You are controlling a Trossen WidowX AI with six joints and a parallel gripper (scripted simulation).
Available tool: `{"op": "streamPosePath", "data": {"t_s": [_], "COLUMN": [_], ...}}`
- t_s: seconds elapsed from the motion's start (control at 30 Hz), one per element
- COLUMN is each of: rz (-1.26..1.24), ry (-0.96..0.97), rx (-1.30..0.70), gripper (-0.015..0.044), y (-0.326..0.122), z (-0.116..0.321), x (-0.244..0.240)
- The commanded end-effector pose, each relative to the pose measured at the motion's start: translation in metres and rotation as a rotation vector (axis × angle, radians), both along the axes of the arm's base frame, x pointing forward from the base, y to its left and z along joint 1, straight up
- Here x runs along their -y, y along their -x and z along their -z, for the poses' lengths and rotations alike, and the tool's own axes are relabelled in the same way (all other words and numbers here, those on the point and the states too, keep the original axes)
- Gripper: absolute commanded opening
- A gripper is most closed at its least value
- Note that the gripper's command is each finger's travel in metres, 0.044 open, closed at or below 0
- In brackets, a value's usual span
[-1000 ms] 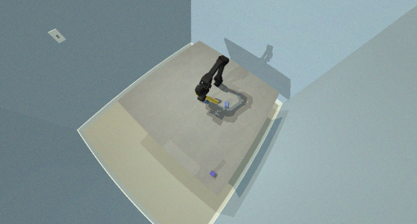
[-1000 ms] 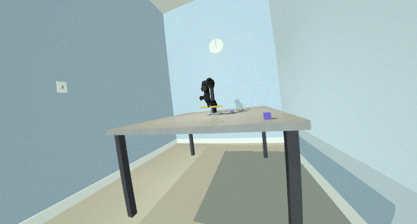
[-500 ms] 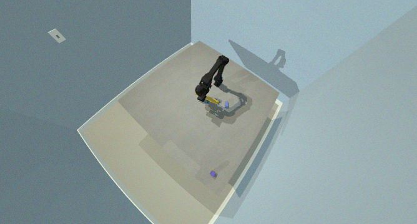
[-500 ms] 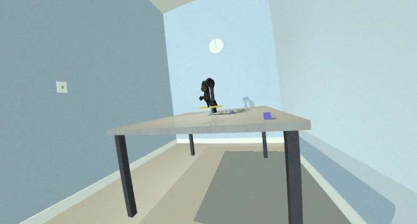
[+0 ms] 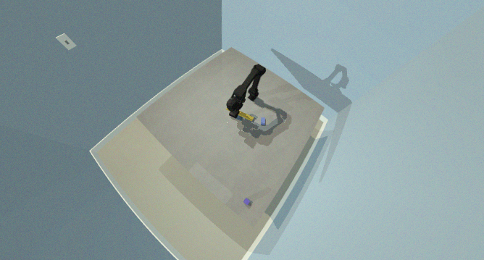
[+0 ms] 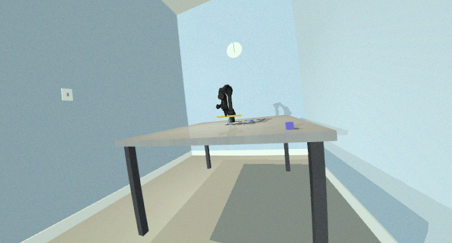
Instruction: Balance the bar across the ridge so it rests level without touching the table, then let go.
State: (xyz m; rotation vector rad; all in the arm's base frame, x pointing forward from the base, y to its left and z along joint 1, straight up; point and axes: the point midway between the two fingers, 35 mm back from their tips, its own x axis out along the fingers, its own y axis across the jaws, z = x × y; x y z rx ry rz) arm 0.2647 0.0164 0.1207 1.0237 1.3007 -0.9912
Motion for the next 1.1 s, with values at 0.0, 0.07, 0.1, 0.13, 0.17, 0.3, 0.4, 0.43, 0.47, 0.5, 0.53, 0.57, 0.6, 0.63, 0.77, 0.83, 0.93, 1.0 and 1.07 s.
{"op": "streamPosePath", "data": {"t_s": [0.0,0.07,0.1,0.13,0.17,0.3,0.4,0.43,0.47,0.5,0.53,0.57,0.6,0.63,0.77,0.83,0.93,1.0,1.07], "rz": [0.003,0.003,0.003,0.003,0.003,0.003,0.003,0.003,0.003,0.003,0.003,0.003,0.003,0.003,0.003,0.003,0.003,0.003,0.003], "ry": [0.0,0.0,0.0,0.0,0.0,0.0,0.0,0.0,0.0,0.0,0.0,0.0,0.0,0.0,0.0,0.0,0.0,0.0,0.0], "rx": [0.0,0.0,0.0,0.0,0.0,0.0,0.0,0.0,0.0,0.0,0.0,0.0,0.0,0.0,0.0,0.0,0.0,0.0,0.0], "gripper": [0.0,0.0,0.0,0.0,0.0,0.0,0.0,0.0,0.0,0.0,0.0,0.0,0.0,0.0,0.0,0.0,0.0,0.0,0.0], "y": [-0.0001,-0.0001,-0.0001,-0.0001,-0.0001,-0.0001,-0.0001,-0.0001,0.0,0.0,0.0,0.0,0.0,0.0,0.0001,0.0001,0.0002,0.0002,0.0002], "z": [0.0007,0.0008,0.0008,0.001,0.001,0.0013,0.0017,0.0017,0.0018,0.0018,0.002,0.002,0.0021,0.0022,0.0025,0.0027,0.003,0.0031,0.0034], "x": [0.0,0.0,0.0,-0.0001,-0.0001,-0.0001,-0.0001,-0.0001,-0.0001,-0.0001,-0.0001,-0.0001,-0.0001,-0.0001,0.0,0.0,0.0,0.0,0.0]}}
